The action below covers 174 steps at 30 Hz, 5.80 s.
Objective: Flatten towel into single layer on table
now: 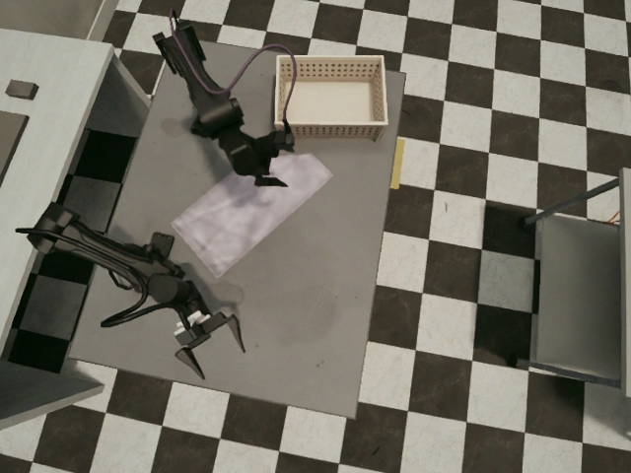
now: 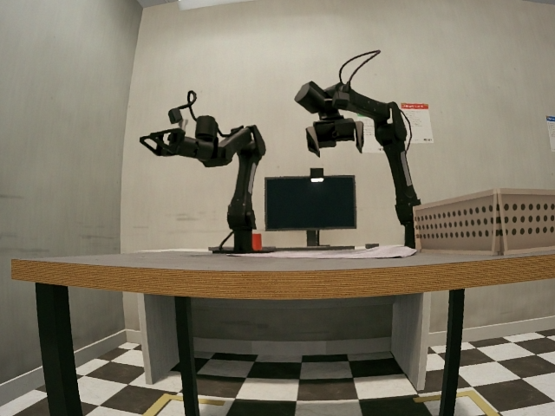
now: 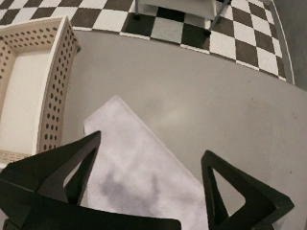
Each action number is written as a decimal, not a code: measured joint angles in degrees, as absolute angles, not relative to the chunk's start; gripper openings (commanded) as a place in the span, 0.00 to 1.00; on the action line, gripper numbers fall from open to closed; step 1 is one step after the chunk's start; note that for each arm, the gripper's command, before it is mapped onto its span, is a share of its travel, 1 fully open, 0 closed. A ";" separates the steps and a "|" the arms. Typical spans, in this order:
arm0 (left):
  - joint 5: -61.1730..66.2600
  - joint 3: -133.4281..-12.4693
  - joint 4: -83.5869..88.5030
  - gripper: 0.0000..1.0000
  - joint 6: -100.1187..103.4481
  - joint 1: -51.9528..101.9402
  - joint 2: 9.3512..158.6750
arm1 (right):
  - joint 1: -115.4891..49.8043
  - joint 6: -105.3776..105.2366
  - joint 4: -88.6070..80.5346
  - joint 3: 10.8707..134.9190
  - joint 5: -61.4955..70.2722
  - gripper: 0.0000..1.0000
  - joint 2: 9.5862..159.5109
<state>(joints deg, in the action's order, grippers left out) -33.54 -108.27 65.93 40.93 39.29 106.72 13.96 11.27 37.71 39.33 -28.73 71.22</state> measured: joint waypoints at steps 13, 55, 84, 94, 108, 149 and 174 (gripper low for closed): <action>-21.54 -83.83 39.51 1.00 22.70 41.54 79.40 | 13.82 1.98 10.37 51.96 -6.59 1.00 53.41; -0.56 -55.33 -0.05 0.34 -0.01 -0.03 54.04 | -0.05 -0.03 0.36 54.89 0.03 0.34 54.43; 13.50 -44.88 25.76 0.34 -25.71 4.12 52.58 | -18.81 14.79 -46.85 54.92 0.95 0.34 42.70; 11.46 -43.33 31.77 0.34 -33.30 10.28 58.96 | -34.28 11.60 -59.42 54.94 -5.72 0.34 45.82; 6.33 -42.68 34.57 0.34 -39.72 20.93 76.77 | -54.06 0.97 -69.17 51.44 -7.20 0.34 57.58; 3.84 -53.60 46.30 0.34 -47.81 22.52 89.95 | -78.94 -22.26 -52.47 36.95 -5.80 0.34 69.87; 3.97 -49.63 39.75 0.34 -47.97 22.37 92.51 | -79.05 -22.22 -44.29 32.51 -5.50 0.34 73.30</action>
